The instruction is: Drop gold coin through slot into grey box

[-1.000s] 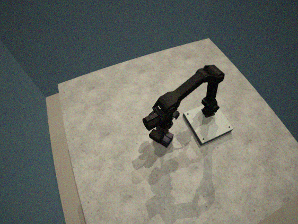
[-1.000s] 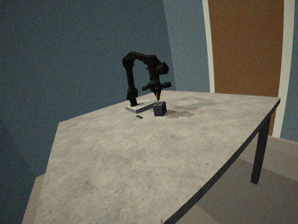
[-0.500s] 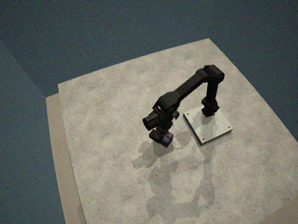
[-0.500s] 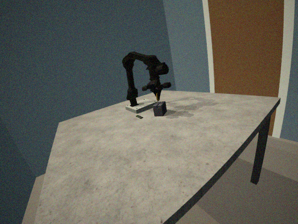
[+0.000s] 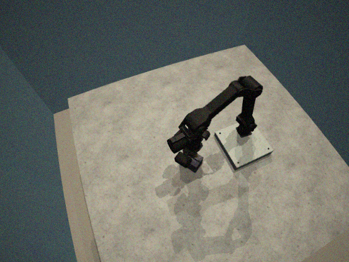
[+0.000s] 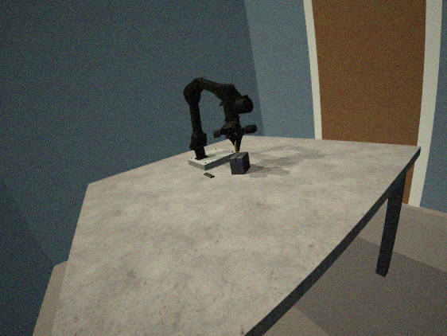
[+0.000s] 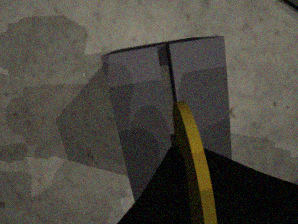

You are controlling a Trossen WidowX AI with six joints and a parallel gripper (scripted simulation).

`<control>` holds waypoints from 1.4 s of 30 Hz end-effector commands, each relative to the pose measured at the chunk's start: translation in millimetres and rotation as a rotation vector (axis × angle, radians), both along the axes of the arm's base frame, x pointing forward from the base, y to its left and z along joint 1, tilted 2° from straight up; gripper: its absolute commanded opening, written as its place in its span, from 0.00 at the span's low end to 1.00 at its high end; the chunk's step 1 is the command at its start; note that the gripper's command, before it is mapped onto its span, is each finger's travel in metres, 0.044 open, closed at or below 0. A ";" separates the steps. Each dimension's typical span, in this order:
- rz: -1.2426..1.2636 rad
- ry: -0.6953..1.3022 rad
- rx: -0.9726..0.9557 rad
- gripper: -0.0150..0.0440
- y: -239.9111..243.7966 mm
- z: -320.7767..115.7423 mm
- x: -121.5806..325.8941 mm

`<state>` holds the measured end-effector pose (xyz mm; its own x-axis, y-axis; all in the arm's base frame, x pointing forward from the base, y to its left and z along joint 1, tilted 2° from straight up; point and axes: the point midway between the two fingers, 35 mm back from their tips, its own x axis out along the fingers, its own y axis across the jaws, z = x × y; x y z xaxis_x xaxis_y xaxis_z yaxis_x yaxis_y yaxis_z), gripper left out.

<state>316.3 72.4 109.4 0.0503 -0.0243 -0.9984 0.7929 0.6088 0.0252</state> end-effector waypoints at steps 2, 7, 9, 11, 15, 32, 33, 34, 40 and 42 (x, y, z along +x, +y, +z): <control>-0.007 0.003 0.000 0.25 -0.3 -3.3 -0.2; -0.005 0.003 0.000 0.25 -0.2 -5.4 0.1; -0.004 0.003 0.000 0.25 -0.2 -6.2 0.2; -0.003 0.003 0.000 0.25 -0.2 -7.0 0.2; -0.001 0.003 0.000 0.25 -0.3 -8.6 0.1; -0.001 0.000 0.000 0.52 -0.3 -10.2 0.5; -0.001 0.000 0.000 0.53 -0.3 -10.2 0.5; -0.001 0.000 0.000 0.53 -0.3 -10.2 0.5; -0.001 0.000 0.000 0.53 -0.3 -10.2 0.5; -0.001 0.000 0.000 0.57 -0.3 -9.5 0.5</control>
<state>316.7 72.1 99.0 0.0495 -0.0245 -0.9985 0.7935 0.6081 0.0244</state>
